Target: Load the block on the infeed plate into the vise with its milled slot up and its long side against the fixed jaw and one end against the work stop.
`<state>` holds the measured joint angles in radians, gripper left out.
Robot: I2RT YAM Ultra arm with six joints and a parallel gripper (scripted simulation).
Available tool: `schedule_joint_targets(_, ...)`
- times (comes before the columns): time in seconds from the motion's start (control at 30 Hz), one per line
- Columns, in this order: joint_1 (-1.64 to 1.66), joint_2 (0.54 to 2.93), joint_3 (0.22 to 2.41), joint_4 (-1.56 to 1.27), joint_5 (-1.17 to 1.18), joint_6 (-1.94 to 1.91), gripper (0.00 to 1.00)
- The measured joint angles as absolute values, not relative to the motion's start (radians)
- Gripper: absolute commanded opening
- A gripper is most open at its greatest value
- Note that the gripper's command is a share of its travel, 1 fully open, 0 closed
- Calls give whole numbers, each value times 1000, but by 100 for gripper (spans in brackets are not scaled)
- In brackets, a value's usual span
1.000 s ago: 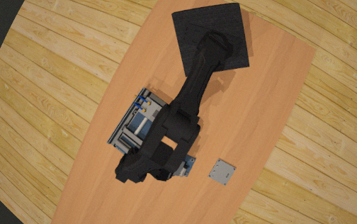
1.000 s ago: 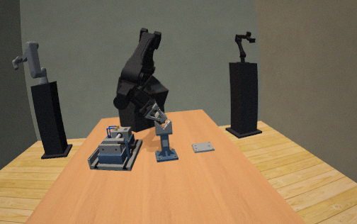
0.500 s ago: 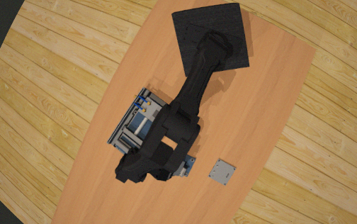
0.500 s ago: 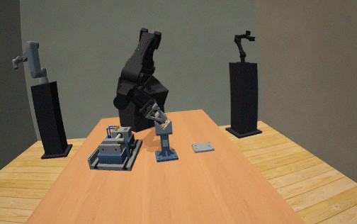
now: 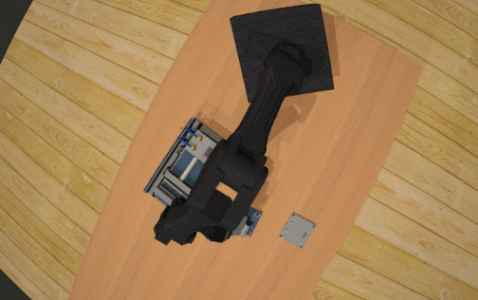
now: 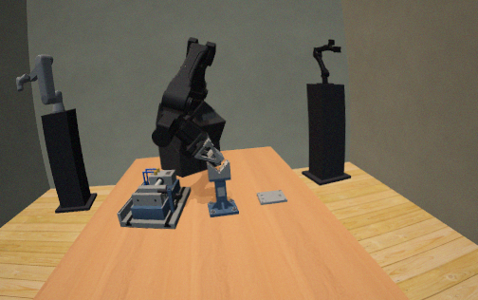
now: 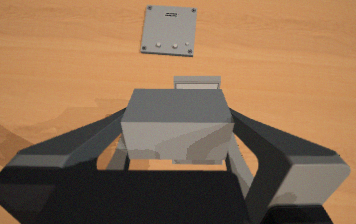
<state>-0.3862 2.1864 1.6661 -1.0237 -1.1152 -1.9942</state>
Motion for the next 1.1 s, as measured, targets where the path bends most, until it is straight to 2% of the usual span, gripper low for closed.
schedule_joint_targets(1.1, -386, 2177, 1645, -999, -1103, -1984, 0)
